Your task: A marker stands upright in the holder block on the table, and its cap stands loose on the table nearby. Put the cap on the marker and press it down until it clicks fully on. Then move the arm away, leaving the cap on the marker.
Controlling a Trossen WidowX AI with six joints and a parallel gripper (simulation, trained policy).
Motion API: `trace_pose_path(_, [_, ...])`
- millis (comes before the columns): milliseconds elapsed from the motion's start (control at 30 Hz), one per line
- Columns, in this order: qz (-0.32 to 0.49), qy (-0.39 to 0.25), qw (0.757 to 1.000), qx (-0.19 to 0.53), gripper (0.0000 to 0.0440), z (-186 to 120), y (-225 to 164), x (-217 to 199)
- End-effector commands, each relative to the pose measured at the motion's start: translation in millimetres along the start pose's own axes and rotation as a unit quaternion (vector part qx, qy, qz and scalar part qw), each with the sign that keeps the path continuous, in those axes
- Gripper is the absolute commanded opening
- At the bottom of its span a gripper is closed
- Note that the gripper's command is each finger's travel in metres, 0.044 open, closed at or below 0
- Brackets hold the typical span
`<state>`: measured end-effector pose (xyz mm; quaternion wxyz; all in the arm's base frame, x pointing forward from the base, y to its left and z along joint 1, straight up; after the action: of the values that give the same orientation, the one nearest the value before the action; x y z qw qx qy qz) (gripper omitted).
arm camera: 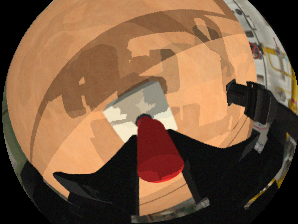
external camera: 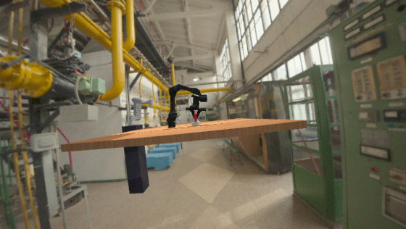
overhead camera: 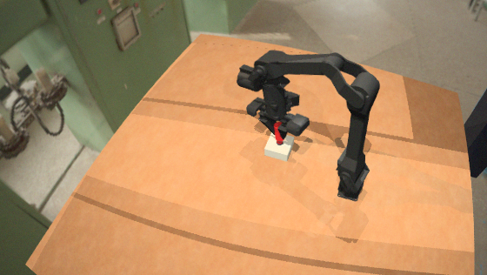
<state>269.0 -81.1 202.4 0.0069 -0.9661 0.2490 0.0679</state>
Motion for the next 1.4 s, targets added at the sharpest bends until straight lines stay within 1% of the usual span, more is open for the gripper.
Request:
trace_pose_path(0, [-0.008,-0.030,1.000,-0.001,0.0002,16.9,-0.7,-3.1])
trace_pose_path(1367, [-0.017,-0.025,1.000,-0.001,0.0020,21.2,-0.2,-2.9])
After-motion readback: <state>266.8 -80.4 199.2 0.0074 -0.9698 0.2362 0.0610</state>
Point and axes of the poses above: the point midway between the two fingers, 35 mm back from their tips, its own z axis out along the fingers, its own x axis across the jaws, y = z × x, the point moved 10 cm from there along -z, back along the fingers, and after that the axes turned 10 degrees about z, right-handed, at the moved point
